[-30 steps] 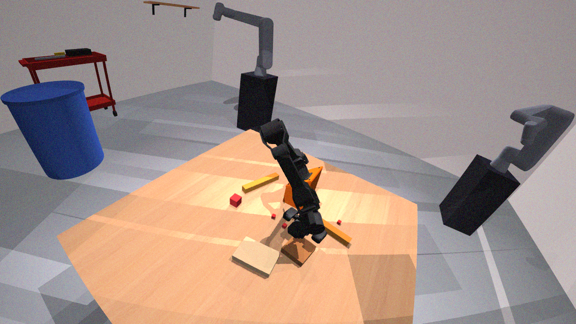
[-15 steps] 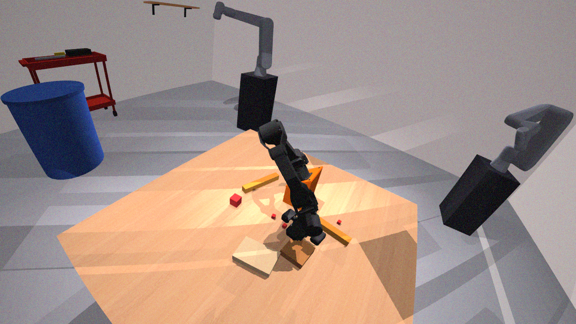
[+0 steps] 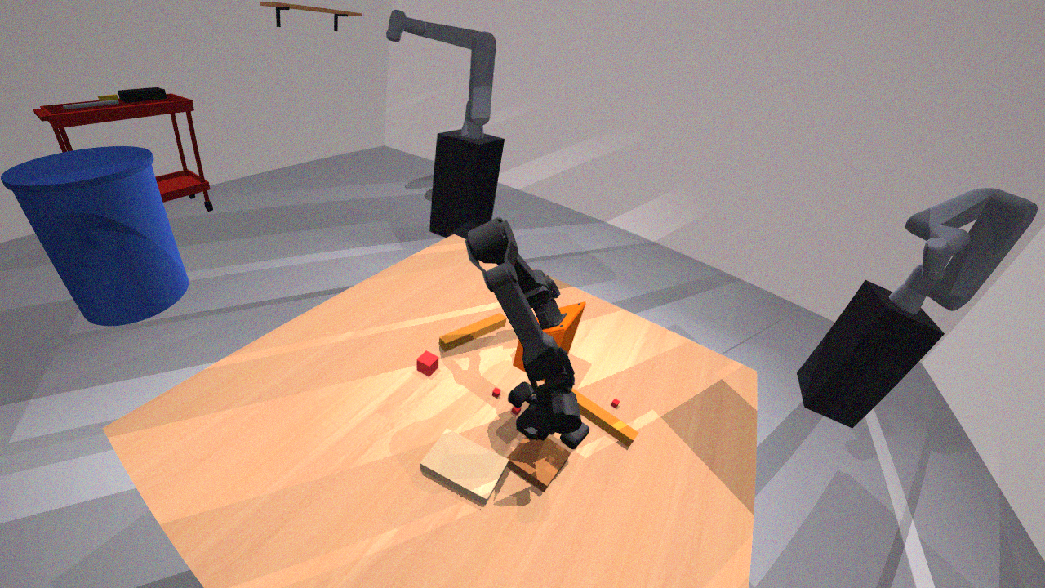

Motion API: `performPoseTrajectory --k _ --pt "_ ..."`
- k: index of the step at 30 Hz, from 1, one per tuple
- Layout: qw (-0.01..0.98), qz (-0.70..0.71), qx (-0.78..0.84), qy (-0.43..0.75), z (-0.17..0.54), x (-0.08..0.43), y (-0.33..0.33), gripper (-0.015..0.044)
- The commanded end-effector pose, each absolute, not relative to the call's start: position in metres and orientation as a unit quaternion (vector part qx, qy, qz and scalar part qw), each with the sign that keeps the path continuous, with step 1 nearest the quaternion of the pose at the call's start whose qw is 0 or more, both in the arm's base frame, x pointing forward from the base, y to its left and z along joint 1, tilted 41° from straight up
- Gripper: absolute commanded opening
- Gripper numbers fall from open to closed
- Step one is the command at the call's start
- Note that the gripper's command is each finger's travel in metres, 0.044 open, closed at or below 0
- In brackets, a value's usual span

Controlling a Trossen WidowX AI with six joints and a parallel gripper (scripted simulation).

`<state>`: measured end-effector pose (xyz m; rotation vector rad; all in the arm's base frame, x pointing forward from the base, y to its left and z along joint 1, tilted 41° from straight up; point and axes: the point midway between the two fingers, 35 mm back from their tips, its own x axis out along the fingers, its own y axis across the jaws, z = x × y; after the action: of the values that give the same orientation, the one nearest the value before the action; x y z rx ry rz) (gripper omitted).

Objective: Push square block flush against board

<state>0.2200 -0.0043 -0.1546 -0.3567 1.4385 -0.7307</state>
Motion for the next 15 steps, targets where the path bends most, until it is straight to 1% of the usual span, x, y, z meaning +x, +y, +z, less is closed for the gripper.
performPoseTrajectory --k 1,15 --pt "0.679 -0.326 -0.159 0.638 -0.154 0.226 -0.005 0.0000" --pt "0.680 -0.326 -0.159 0.638 -0.154 0.236 -0.006 0.0000"
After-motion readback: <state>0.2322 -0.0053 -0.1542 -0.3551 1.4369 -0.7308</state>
